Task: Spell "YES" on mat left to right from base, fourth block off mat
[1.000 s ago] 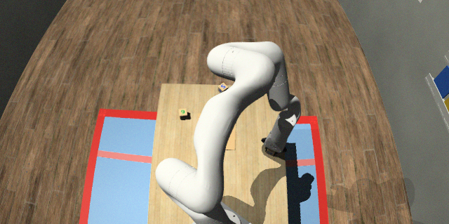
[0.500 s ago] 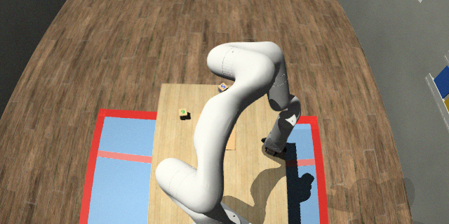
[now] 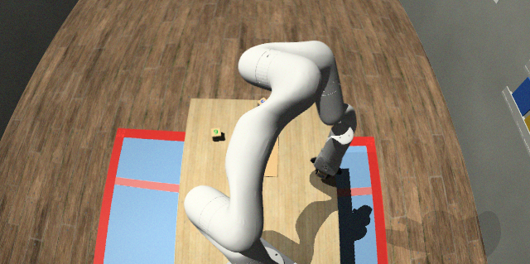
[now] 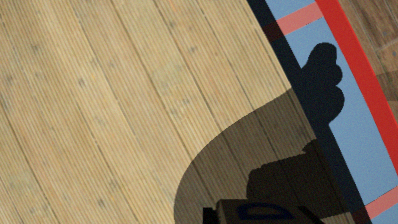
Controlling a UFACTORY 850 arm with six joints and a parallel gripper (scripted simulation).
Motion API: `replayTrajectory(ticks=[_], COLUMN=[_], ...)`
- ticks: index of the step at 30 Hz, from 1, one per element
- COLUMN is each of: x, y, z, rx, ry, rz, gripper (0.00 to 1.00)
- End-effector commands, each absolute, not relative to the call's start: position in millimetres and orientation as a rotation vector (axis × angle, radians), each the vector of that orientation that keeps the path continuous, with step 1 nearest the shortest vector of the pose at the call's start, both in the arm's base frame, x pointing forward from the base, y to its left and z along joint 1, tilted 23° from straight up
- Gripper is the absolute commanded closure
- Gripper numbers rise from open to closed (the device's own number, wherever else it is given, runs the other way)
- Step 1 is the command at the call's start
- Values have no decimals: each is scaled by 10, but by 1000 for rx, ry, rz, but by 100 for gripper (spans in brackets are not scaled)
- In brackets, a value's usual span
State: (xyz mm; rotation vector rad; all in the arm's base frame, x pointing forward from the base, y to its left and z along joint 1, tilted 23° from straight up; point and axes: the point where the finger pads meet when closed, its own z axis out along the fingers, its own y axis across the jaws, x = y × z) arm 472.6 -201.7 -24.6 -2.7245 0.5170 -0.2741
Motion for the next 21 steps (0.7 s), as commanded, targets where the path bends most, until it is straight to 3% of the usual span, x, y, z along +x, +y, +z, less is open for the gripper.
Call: replayTrajectory(ticks=[1, 21], x=[4663, 4605], y=[-2097, -2166], z=[2, 251], rx=[-2723, -2721], ry=[516, 523], rz=[-268, -266], gripper=[59, 59])
